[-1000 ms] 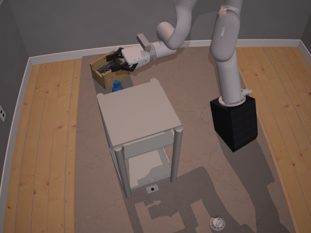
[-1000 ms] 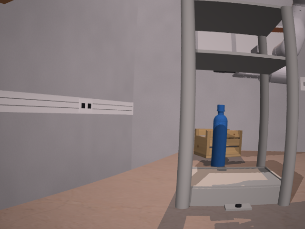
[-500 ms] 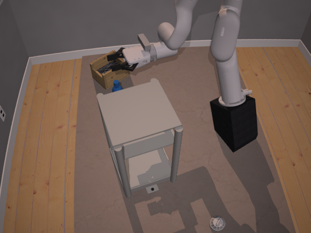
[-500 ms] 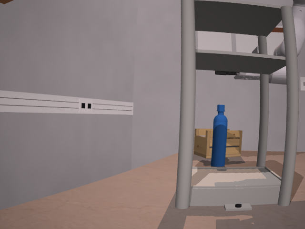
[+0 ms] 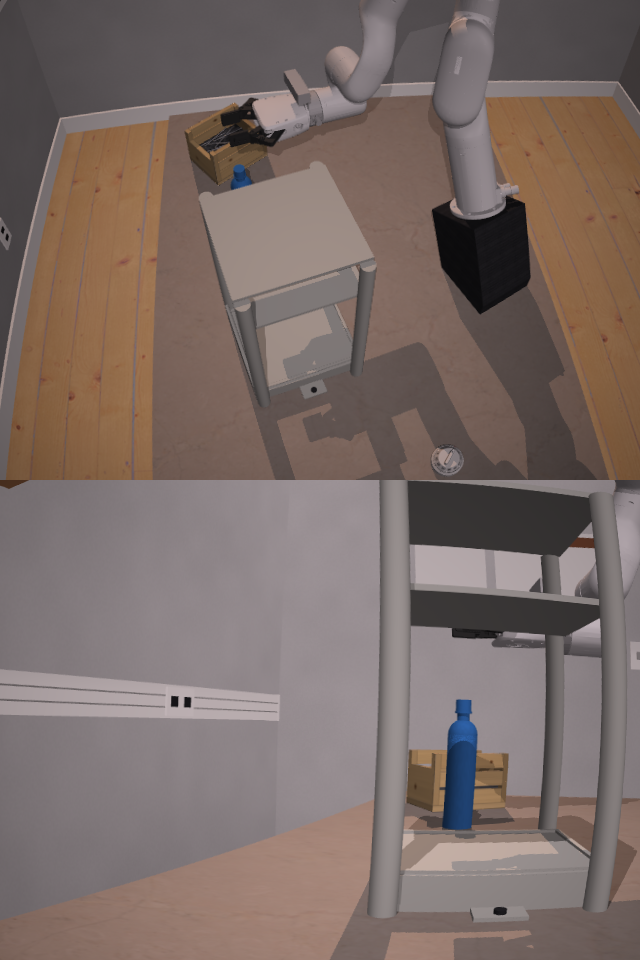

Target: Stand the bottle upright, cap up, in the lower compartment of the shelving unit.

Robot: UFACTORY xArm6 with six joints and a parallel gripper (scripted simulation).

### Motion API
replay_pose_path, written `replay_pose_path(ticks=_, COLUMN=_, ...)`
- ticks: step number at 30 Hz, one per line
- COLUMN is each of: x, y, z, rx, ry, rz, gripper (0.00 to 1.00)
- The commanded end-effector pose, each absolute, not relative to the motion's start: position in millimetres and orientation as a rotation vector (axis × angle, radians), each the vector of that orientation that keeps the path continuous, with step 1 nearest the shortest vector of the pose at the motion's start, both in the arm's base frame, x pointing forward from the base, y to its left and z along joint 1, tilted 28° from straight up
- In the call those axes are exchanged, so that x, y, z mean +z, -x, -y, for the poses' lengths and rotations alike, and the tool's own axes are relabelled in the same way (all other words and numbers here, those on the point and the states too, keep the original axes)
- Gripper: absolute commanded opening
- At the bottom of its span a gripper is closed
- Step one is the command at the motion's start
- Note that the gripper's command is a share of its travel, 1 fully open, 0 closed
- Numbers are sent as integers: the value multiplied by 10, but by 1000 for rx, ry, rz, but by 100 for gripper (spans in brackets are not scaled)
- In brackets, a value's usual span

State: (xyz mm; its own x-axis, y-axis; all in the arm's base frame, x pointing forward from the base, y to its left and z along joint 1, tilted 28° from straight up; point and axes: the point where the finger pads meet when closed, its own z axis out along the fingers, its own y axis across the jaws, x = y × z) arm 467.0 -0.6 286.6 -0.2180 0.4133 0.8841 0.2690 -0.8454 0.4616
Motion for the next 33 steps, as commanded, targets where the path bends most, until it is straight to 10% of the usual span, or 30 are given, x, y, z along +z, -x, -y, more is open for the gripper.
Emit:
replay_pose_path(ticks=1, x=2880, y=-4674, z=6, rx=2229, ry=-1895, rz=-834, gripper=70)
replay_pose_path(ticks=33, x=2737, y=-4709, z=73, rx=2229, ry=-1895, rz=-833, gripper=70)
